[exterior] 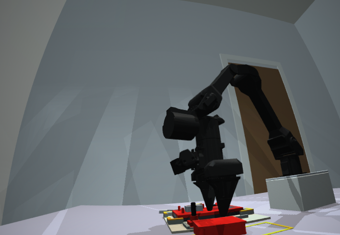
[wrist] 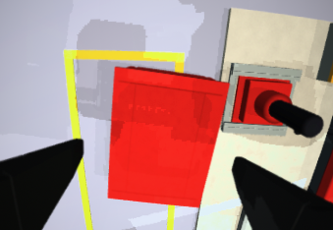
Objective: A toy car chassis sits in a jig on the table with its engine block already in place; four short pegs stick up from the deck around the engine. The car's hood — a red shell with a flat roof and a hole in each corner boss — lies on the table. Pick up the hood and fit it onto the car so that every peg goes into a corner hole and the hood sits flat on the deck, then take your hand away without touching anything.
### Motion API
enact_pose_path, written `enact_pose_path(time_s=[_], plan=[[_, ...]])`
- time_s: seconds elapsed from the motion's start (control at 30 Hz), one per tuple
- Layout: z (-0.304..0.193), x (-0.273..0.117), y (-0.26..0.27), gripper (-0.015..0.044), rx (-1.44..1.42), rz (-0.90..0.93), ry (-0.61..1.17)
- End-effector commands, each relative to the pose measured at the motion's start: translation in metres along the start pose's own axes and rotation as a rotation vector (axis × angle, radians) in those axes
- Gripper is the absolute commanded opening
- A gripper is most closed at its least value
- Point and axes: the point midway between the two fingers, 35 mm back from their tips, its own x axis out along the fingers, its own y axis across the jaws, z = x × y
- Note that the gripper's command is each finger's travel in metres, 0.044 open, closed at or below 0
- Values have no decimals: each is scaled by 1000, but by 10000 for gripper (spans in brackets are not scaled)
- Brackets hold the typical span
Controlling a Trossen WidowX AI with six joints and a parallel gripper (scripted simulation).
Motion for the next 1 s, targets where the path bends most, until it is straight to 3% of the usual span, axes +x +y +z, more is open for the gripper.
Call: enact_pose_path(time_s=[0.0,0.97], plan=[[-2,4,-1,440,6,-6,4],[-3,18,-2,440,6,-6,4]])
